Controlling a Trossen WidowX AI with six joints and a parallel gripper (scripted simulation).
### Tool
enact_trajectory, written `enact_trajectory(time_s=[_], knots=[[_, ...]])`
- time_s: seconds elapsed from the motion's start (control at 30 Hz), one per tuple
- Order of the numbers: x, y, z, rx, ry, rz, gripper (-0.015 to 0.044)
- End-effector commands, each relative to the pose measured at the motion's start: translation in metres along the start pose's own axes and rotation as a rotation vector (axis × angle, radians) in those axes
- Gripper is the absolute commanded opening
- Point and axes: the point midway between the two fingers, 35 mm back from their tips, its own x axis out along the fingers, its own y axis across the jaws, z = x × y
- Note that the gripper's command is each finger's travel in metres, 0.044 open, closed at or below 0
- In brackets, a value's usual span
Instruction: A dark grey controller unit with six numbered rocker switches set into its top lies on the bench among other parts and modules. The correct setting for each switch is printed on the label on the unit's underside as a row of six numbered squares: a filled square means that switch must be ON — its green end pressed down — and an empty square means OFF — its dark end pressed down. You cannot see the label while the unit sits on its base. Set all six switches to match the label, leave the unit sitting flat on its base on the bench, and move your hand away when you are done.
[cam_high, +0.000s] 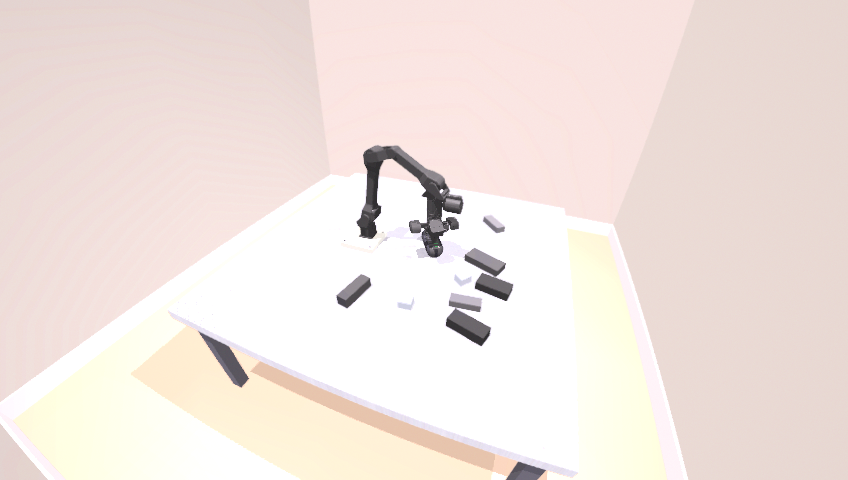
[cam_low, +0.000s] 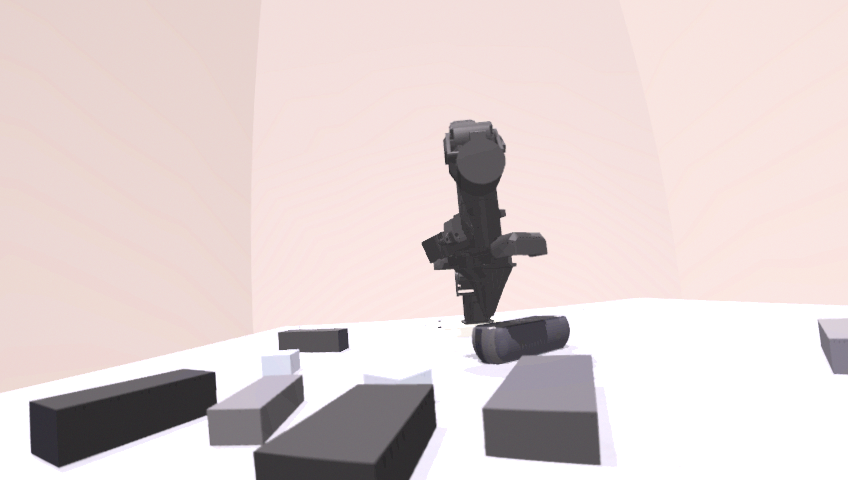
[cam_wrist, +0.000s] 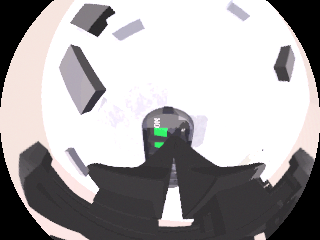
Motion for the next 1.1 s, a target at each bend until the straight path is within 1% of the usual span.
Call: enact_trajectory(time_s=[0.0, 0.33, 1.07], knots=[[0.009, -0.003, -0.001, -0.004, 0.005, -0.011, 0.0000], [0.021, -0.003, -0.002, -0.004, 0.006, -0.011, 0.0000], [0.021, -0.003, -0.002, -0.004, 0.006, -0.011, 0.0000]])
